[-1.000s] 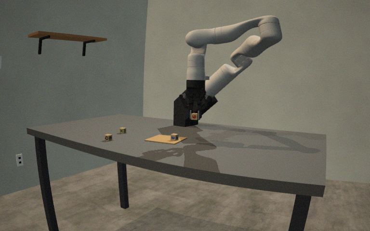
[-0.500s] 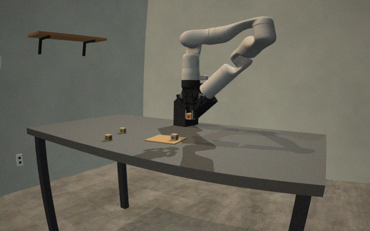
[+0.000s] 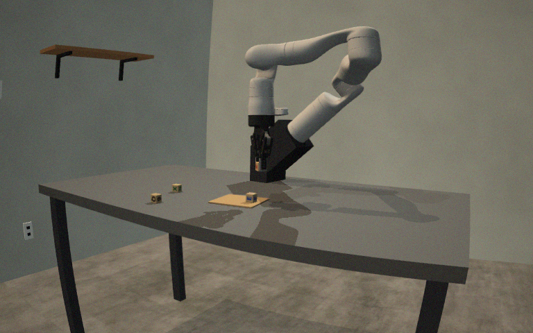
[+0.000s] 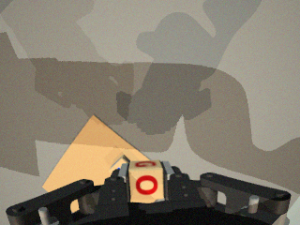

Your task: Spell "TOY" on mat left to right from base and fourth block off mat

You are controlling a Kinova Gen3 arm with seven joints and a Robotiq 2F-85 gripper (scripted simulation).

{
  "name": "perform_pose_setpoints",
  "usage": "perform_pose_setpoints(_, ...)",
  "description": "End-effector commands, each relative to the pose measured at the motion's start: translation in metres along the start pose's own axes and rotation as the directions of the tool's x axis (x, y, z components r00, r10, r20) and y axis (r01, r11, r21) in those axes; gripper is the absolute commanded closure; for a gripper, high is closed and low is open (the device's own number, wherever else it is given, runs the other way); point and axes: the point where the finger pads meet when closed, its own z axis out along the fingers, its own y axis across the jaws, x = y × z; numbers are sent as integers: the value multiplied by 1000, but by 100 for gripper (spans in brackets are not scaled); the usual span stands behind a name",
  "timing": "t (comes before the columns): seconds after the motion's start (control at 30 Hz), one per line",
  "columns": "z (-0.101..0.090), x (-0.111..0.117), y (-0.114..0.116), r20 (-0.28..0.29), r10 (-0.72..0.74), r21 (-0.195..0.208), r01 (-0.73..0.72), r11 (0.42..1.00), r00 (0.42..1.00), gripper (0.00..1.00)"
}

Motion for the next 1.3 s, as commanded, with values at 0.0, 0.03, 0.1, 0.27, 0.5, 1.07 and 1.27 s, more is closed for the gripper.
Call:
perform_pose_setpoints(0.0, -1, -10, -14, 1, 119, 7, -119, 993, 993, 79)
perform_pose_setpoints(0.03, -1, -12, -17, 2, 164, 7, -164, 986, 986, 79)
perform_pose_setpoints(0.1, -1, -16, -22, 4, 251, 7, -251, 968, 968, 79)
perform_pose_setpoints(0.27, -2, -25, -33, 8, 406, 7, -406, 914, 914, 79)
perform_pose_setpoints(0.5, -4, -34, -45, 15, 579, 4, -580, 815, 815, 79)
perform_pose_setpoints(1.07, -6, -45, -59, 23, 734, -1, -734, 679, 679, 79)
perform_pose_setpoints(1.27, -6, -45, -59, 23, 736, -1, -736, 677, 677, 79)
